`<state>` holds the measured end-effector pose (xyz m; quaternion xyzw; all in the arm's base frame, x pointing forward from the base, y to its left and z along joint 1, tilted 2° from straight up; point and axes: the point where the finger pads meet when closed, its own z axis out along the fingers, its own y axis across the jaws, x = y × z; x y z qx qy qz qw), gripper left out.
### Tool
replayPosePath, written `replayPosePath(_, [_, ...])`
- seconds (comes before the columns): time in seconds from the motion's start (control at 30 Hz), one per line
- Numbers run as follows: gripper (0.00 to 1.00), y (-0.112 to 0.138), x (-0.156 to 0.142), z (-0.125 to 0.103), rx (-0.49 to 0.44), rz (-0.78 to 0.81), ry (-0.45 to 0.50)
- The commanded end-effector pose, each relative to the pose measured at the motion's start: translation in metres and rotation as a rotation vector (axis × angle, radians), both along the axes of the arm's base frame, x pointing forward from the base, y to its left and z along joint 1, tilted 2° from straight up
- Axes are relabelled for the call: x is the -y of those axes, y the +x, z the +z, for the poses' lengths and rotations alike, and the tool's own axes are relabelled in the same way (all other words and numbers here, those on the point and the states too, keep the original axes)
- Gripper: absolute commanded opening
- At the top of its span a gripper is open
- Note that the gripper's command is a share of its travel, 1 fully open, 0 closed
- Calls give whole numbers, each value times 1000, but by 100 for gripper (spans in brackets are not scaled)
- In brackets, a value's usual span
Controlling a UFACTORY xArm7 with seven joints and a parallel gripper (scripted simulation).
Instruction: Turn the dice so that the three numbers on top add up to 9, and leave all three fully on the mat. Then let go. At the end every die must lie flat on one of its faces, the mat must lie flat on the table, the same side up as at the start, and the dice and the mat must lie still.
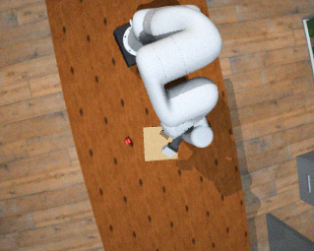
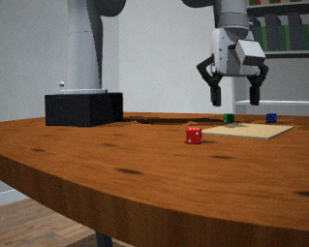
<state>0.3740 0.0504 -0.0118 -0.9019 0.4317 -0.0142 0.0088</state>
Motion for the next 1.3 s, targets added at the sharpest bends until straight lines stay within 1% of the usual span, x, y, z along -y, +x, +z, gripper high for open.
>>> replayPosePath(0.0, [100,1,0,1,3,0,0])
replayPosePath(0.53, [100,5,-1,1,3,0,0])
replayPosePath(0.67, [100,23,-5,2,3,0,0])
replayPosePath(0.9, [100,74,-16,4,3,0,0])
replayPosePath(1.0, [100,90,-20,4,3,0,0])
replayPosePath(1.27, [100,100,-22,5,3,0,0])
